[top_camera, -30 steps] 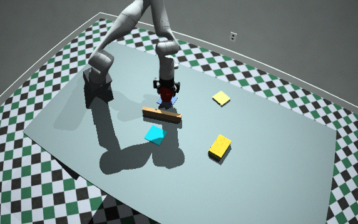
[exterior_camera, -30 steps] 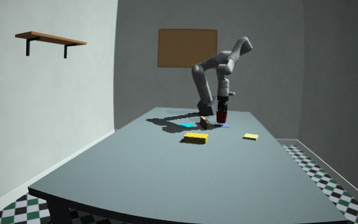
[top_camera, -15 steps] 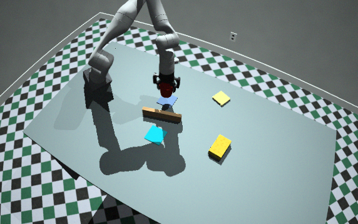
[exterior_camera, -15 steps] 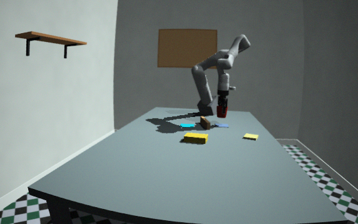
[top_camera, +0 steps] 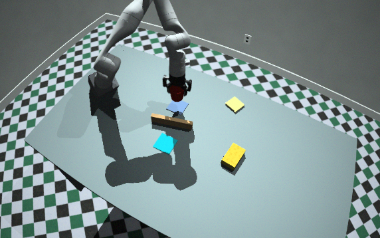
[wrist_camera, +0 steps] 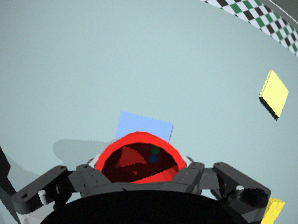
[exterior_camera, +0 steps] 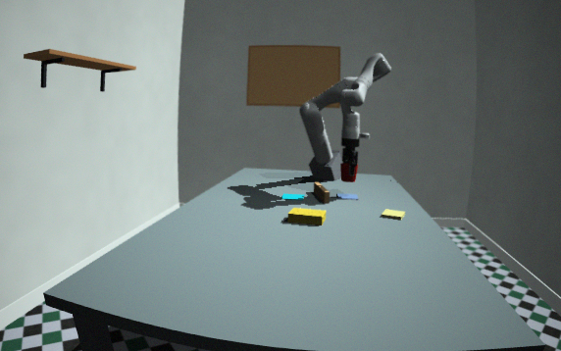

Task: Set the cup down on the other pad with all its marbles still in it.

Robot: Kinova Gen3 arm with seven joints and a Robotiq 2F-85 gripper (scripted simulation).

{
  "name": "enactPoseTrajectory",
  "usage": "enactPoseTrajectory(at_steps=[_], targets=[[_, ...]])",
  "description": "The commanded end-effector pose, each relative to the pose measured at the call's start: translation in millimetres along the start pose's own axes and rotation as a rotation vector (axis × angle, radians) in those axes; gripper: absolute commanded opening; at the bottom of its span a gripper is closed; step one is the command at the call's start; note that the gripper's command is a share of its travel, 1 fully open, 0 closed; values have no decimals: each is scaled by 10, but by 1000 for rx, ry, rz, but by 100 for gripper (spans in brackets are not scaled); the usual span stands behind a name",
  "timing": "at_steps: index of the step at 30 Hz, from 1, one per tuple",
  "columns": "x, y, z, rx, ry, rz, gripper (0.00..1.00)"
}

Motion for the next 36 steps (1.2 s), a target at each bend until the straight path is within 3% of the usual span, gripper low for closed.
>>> enactPoseTrajectory(at_steps=[1, 22, 36], targets=[[-5, 2, 5, 1, 1, 1, 82], [35, 6, 5, 1, 1, 1, 82], [299, 37, 4, 1, 1, 1, 82]])
Point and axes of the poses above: the point where the finger pads meet when closed, its own z axis back along the fingers, its own y axis across the jaws, x = y × z, the point moved 2 cm from there along z, back along the fingers, and after that the axes turned 6 degrees about -z, right-handed, at the moved point
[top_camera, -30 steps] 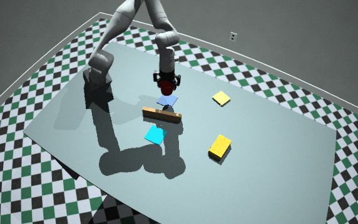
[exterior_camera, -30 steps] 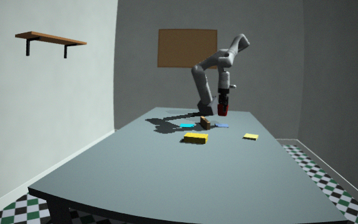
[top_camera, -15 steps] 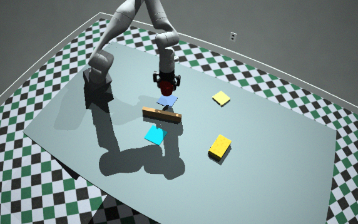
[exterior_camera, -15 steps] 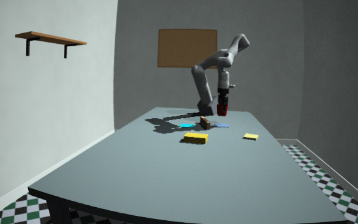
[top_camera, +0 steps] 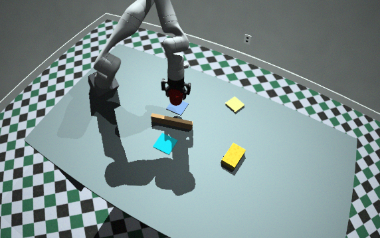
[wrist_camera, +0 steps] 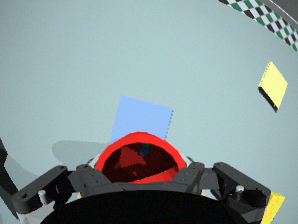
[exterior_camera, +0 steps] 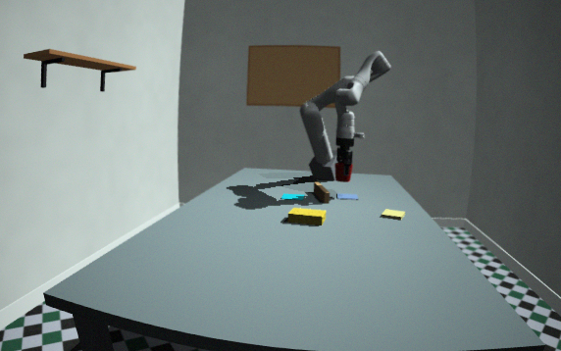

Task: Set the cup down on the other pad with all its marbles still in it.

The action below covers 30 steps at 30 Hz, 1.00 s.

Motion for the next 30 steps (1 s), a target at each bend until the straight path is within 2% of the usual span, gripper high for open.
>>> enactPoseTrajectory(at_steps=[1, 3, 18, 20, 30], targets=[[86, 6, -3, -4, 5, -16, 82], [86, 6, -3, -4, 5, -16, 82], [654, 63, -6, -4, 5, -16, 82], [654, 63, -6, -4, 5, -16, 82], [1114, 109, -9, -4, 5, -16, 82]])
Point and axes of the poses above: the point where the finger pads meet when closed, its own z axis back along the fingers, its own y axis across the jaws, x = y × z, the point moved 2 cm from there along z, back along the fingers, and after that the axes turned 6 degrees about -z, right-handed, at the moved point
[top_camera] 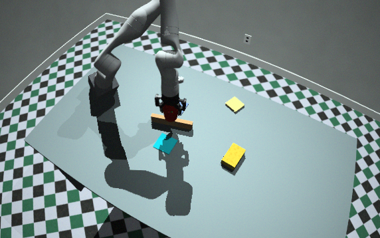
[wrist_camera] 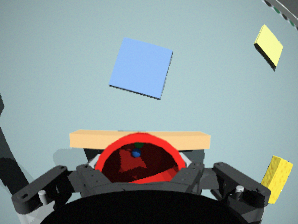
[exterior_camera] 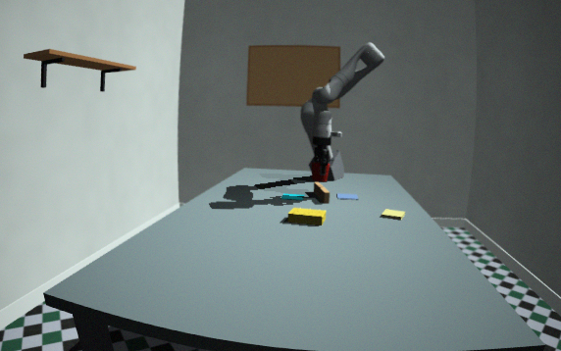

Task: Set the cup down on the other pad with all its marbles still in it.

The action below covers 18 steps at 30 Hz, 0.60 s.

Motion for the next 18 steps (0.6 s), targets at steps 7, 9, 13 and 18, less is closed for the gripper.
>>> enactPoseTrajectory(at_steps=[7, 9, 13, 18], targets=[[349, 24, -16, -4, 11, -33, 82], [441, 31, -17, -4, 11, -33, 82], [616, 46, -19, -4, 11, -33, 82], [810, 62, -21, -4, 11, -33, 82]])
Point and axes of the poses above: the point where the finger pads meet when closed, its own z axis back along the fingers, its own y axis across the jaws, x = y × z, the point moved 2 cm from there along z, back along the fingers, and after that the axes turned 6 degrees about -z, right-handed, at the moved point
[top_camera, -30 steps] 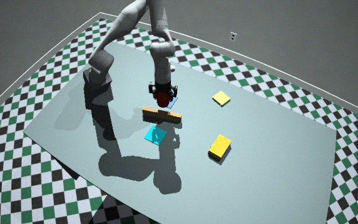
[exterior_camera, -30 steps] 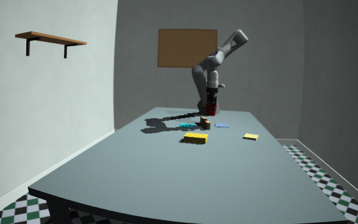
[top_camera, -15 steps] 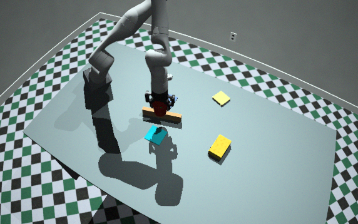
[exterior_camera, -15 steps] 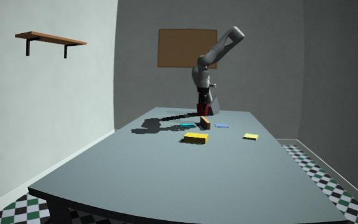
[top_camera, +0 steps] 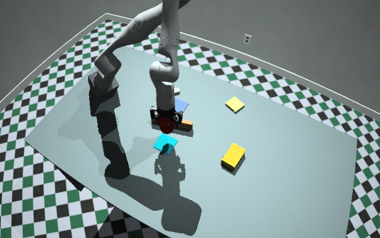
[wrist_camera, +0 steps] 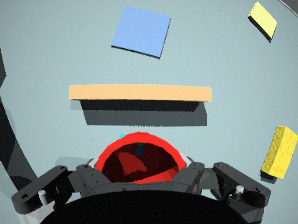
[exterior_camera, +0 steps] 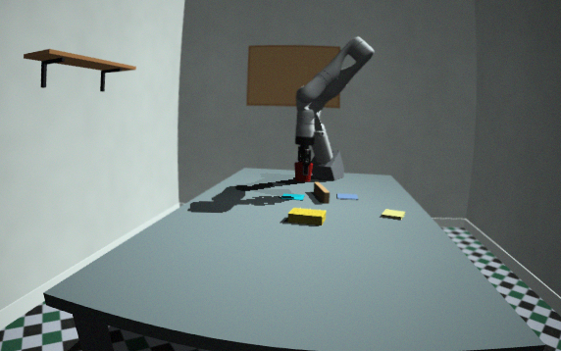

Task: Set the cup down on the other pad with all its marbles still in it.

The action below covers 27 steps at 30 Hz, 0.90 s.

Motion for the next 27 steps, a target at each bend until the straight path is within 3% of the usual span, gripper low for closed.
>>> enactPoseTrajectory(at_steps=[1, 13, 27], targets=[[142, 6, -11, 0, 8, -28, 82], [353, 25, -12, 0, 8, -28, 82], [384, 27, -13, 0, 8, -28, 82]])
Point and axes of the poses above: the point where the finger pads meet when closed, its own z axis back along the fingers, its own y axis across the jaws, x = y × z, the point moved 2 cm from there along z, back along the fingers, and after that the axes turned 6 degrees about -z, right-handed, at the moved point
